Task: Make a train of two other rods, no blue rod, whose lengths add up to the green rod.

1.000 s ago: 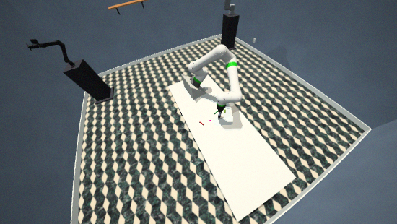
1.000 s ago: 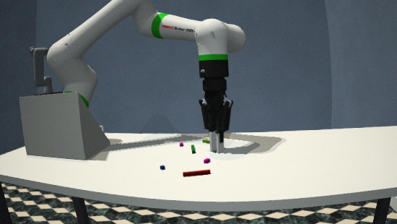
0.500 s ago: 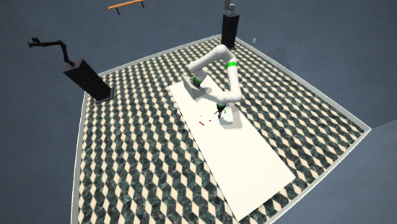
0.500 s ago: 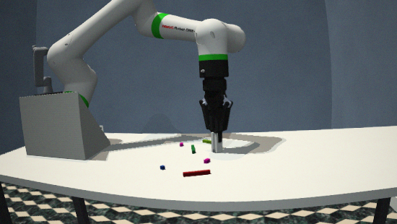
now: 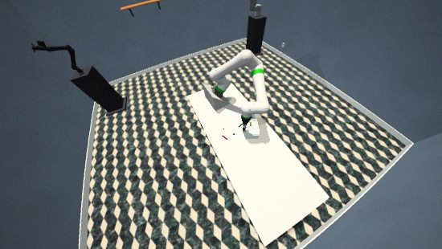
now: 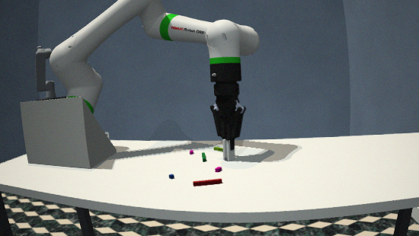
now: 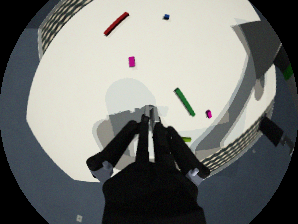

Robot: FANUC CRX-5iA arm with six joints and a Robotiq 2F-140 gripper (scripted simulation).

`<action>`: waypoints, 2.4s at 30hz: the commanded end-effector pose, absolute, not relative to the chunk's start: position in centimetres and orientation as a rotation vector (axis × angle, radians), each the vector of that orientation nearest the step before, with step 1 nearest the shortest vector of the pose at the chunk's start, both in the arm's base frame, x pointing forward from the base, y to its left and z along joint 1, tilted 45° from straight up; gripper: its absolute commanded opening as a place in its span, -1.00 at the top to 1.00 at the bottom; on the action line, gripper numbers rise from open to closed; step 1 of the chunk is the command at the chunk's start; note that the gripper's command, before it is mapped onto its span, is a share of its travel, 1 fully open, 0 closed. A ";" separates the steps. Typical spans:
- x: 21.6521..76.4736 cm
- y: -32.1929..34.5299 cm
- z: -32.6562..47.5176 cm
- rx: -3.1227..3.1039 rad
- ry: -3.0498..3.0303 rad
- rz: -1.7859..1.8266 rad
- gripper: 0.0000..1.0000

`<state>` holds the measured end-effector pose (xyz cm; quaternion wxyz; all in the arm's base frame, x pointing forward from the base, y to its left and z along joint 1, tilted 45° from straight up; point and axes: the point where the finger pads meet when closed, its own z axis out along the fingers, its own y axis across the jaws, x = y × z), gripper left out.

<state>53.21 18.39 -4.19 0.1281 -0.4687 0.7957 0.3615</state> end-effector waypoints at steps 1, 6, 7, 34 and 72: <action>53.2 18.4 -4.2 -1.363 2.315 1.051 0.94; 53.2 18.3 -4.1 -1.363 2.315 1.051 0.94; 53.3 18.3 -4.1 -1.363 2.315 1.051 0.94; 54.6 11.4 2.9 -1.363 2.315 1.051 0.94; 47.2 3.9 -3.0 -1.982 1.543 0.786 0.94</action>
